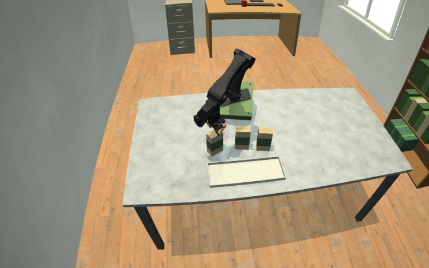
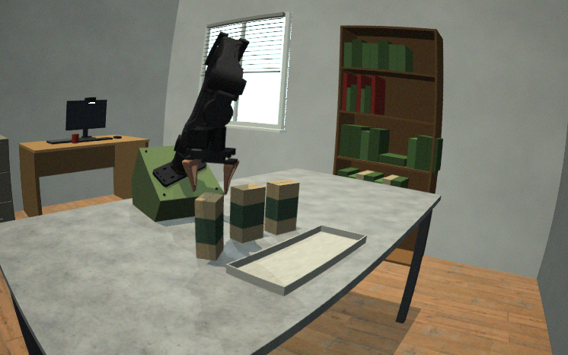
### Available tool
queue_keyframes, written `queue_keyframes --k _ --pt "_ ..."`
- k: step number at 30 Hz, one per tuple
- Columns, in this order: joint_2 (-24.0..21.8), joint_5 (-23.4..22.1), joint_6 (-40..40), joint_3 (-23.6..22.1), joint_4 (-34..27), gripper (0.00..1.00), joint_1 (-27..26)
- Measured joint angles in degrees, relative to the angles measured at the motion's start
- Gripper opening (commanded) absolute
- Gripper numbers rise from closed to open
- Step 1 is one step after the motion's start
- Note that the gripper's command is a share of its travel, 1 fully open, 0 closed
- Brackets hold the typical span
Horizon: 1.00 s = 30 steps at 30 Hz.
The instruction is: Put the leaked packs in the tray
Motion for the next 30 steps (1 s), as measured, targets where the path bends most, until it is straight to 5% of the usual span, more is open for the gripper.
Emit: queue_keyframes --k 21,30 --pt "0.28 0.11 0.28 -0.11 1.03 0.77 0.46" --pt "2.12 0.74 1.44 -3.50 4.81 0.77 2.10"
